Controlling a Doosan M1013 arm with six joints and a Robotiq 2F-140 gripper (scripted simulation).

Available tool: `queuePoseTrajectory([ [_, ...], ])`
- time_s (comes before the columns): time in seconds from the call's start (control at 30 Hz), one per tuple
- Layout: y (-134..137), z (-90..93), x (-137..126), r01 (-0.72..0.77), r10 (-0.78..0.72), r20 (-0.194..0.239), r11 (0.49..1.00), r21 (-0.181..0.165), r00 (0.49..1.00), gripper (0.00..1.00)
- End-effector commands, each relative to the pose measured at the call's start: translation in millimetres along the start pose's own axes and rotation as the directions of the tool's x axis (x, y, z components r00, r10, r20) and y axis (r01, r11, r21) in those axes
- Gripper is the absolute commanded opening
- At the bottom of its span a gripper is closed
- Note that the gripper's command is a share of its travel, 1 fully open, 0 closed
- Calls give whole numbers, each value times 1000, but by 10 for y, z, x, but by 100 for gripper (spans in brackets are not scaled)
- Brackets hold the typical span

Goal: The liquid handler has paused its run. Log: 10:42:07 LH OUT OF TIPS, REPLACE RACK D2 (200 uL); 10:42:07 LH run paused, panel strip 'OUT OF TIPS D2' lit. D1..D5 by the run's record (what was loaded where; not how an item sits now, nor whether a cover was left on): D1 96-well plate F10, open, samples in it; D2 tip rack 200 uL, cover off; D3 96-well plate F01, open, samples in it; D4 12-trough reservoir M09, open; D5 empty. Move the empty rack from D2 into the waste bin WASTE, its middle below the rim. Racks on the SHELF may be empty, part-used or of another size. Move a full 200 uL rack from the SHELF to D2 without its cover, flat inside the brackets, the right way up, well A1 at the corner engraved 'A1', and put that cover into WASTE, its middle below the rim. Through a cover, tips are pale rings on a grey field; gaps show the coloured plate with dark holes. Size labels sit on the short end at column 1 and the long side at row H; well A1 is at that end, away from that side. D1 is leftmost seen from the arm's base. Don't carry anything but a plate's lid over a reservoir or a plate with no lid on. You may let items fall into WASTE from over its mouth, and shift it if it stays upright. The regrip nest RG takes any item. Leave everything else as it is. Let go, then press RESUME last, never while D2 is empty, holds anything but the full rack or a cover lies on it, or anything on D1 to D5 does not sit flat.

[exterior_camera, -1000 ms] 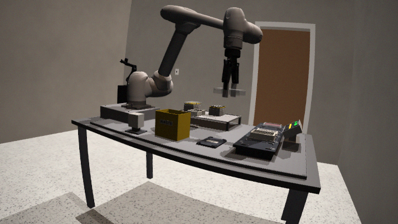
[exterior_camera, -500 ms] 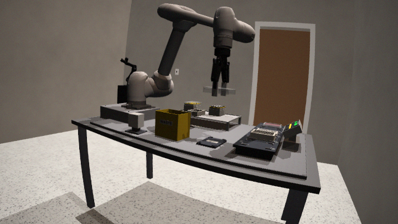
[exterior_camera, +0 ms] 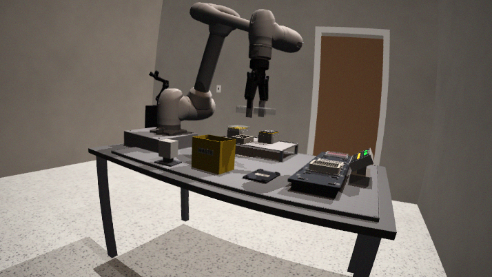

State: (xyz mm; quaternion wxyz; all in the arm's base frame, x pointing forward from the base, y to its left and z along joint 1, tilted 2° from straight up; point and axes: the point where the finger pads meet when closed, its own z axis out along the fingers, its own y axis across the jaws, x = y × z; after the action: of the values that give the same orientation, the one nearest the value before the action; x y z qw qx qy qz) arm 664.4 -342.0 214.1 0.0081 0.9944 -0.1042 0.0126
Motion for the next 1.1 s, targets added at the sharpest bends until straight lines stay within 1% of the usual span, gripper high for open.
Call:
queuePoseTrajectory([
  [0.0, 7, -1, -146, 0, 0, 0, 1000, 0, 1000, 0],
  [0.07, 7, -1, -146, 0, 0, 0, 1000, 0, 1000, 0],
  [0.57, 50, -1, -895, 0, 0, 0, 1000, 0, 1000, 0],
  [0.63, 50, -1, -895, 0, 0, 0, 1000, 0, 1000, 0],
  [1.07, 88, -1, -1544, 0, 0, 0, 1000, 0, 1000, 0],
])
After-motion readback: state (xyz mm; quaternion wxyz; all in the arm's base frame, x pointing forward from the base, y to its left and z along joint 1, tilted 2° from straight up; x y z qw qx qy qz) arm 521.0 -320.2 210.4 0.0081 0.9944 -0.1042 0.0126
